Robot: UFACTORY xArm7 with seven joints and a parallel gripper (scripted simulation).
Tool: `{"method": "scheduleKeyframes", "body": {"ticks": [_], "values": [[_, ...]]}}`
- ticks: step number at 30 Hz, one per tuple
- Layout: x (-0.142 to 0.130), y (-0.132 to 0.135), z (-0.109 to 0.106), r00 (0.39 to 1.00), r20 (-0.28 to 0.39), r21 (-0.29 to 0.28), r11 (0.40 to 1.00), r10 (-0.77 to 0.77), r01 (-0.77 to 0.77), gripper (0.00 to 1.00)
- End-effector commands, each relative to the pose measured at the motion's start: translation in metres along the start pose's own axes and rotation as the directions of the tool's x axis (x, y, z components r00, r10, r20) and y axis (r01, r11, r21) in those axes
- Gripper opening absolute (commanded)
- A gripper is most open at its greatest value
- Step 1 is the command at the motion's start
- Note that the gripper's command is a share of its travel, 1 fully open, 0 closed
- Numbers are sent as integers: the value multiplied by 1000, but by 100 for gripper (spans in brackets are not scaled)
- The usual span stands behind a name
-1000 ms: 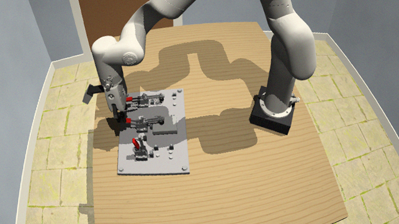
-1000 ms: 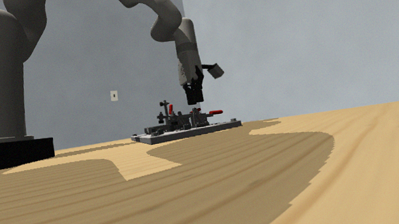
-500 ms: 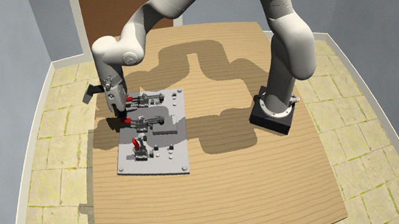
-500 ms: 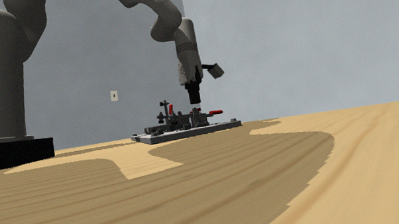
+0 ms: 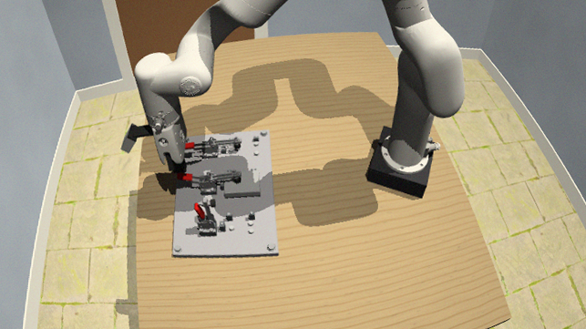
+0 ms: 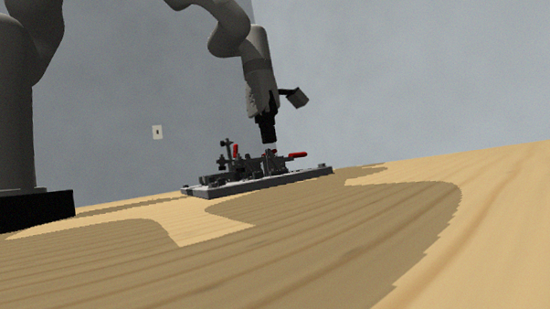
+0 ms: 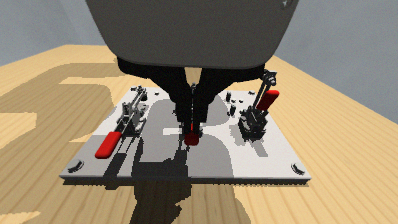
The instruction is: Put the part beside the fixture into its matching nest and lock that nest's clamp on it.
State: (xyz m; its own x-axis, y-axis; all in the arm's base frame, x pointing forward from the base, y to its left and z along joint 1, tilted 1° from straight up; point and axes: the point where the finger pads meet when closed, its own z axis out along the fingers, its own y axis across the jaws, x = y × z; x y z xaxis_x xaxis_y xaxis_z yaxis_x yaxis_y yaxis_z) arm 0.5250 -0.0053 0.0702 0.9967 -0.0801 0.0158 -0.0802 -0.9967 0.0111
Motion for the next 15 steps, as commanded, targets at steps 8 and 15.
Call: {"method": "scheduleKeyframes", "body": {"ticks": [8,15], "values": [[1,0,-2,1000,-5,0,1000,0,0,0],[0,0,-2,1000,-5,0,1000,0,0,0]]}}
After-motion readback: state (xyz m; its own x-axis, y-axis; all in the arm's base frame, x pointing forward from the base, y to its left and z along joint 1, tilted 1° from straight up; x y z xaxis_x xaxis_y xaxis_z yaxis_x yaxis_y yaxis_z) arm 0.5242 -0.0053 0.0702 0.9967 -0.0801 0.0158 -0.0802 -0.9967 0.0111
